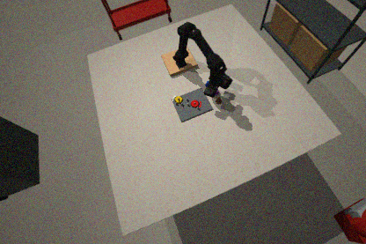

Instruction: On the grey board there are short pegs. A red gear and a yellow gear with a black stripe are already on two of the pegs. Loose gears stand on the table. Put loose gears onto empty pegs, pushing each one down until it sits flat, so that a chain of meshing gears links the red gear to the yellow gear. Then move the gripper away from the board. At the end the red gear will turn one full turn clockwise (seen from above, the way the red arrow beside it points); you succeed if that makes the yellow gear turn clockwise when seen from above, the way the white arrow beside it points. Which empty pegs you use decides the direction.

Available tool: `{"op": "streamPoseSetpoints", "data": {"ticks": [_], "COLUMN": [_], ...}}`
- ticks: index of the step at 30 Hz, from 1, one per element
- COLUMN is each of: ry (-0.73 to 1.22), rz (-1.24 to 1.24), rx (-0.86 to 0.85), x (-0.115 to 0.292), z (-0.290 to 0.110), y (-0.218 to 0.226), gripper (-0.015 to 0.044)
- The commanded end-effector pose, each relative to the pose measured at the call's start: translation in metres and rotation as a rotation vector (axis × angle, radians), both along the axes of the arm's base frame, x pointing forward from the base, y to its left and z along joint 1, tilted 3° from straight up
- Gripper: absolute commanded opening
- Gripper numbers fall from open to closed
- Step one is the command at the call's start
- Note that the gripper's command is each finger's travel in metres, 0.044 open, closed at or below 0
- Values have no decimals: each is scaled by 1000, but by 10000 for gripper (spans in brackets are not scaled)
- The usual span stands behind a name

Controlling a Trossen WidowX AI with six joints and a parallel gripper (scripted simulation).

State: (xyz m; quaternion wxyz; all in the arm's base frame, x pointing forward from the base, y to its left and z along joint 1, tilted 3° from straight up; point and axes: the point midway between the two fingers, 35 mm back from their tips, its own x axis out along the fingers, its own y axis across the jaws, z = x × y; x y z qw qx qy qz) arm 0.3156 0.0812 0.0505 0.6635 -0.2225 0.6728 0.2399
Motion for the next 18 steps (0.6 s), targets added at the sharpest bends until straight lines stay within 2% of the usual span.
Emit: {"op": "streamPoseSetpoints", "data": {"ticks": [1, 18], "ry": [-11, -11], "rz": [9, 8], "rx": [3, 3], "x": [4, 11], "z": [11, 44], "y": [1, 2], "gripper": [0, 0]}}
